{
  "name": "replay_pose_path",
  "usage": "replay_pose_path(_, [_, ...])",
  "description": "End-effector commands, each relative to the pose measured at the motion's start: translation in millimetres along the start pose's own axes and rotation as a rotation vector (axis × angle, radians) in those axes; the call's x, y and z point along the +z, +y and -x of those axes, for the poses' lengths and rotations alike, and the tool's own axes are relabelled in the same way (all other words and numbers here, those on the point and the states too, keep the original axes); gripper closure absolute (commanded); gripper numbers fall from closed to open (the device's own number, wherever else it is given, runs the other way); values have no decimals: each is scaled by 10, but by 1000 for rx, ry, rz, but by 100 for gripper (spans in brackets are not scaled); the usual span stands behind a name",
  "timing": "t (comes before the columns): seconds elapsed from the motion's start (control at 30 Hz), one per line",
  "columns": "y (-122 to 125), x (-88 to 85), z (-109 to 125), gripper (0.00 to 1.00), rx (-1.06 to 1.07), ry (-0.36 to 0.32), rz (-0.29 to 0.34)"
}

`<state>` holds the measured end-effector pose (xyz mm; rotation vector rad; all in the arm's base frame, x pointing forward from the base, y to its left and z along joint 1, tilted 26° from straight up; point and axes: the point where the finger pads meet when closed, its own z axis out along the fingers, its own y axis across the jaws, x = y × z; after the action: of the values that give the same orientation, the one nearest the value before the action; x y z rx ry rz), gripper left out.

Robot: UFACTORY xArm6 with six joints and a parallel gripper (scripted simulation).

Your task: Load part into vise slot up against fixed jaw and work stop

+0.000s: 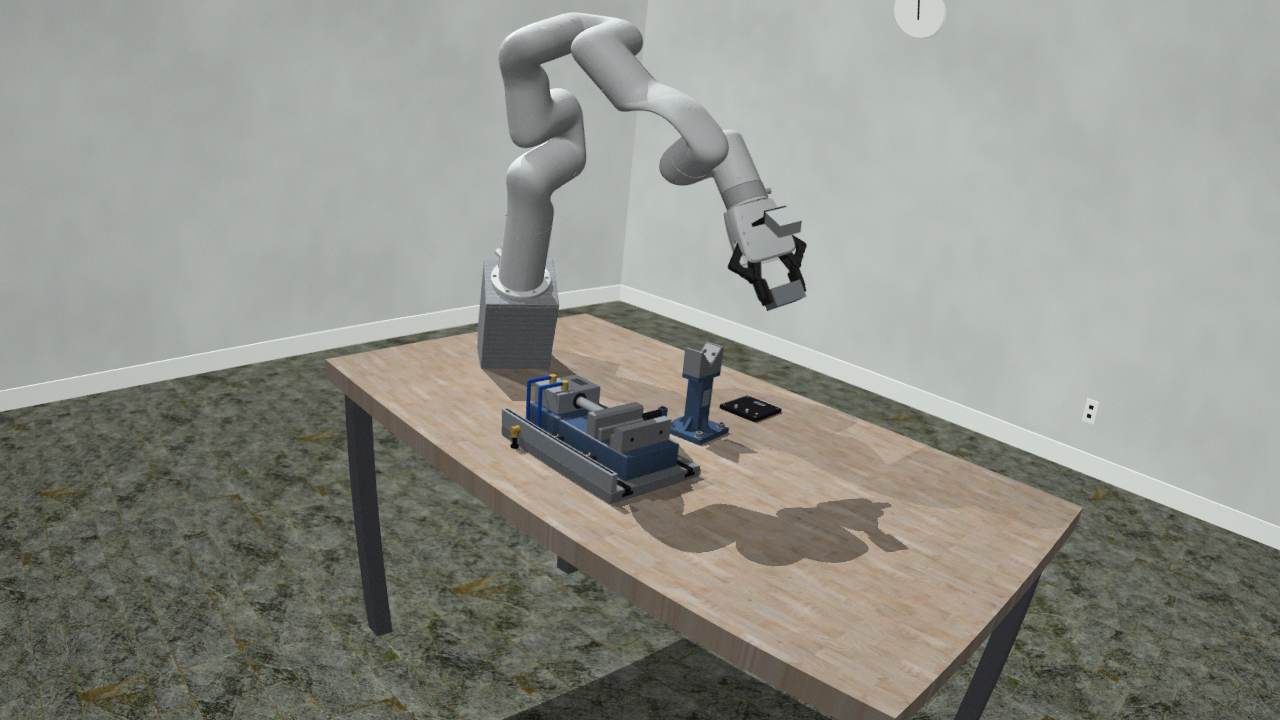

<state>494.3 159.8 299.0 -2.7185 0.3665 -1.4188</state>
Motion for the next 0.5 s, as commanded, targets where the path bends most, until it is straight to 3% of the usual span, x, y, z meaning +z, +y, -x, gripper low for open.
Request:
replay_pose_path(0.0, [-52,-4,-70,100,-74,21,-30])
replay_pose_path(0.47, [-246,-14,-272,100,-541,121,-138])
